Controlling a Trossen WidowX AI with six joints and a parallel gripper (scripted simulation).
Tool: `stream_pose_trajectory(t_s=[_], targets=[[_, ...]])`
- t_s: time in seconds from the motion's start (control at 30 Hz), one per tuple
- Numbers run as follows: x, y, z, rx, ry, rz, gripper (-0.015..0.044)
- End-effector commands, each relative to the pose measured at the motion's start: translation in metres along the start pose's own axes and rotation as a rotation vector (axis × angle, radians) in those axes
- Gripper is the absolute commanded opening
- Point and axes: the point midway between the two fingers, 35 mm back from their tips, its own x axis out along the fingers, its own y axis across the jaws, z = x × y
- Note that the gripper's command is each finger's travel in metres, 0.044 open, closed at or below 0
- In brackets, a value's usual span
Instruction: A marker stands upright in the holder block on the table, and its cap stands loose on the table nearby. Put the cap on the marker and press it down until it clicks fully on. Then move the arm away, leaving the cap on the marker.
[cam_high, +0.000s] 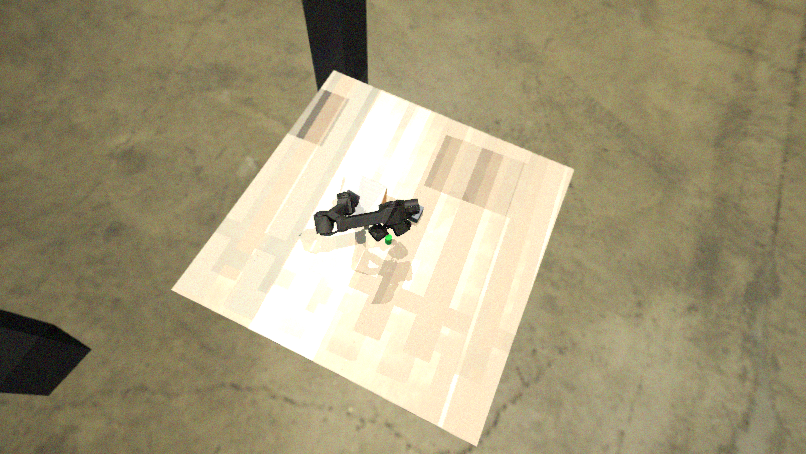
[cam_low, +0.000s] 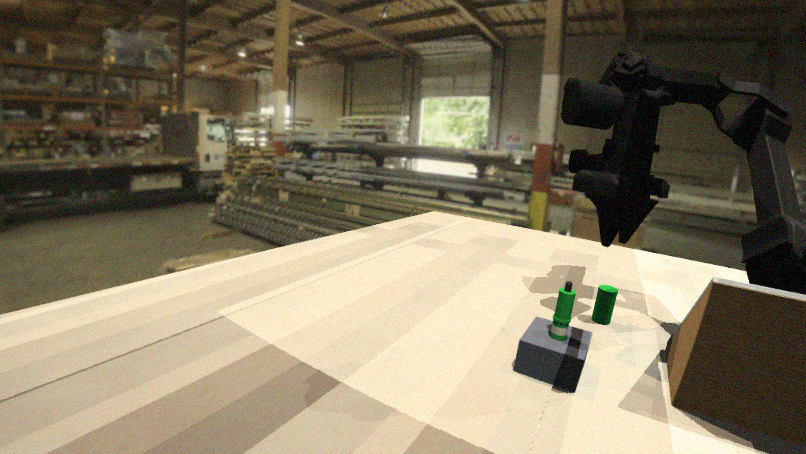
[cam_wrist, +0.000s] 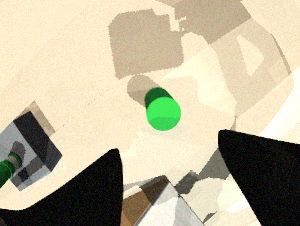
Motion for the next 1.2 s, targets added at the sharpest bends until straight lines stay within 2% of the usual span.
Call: stream_pose_trajectory(t_s=[0.0,0.13,1.17], targets=[[0.003,-0.003,-0.003,0.01,0.014,-0.011,0.0247],[0.034,-0.004,-0.003,0.011,0.012,-0.012,0.0247],[0.084,-0.004,-0.003,0.011,0.011,-0.011,0.0247]])
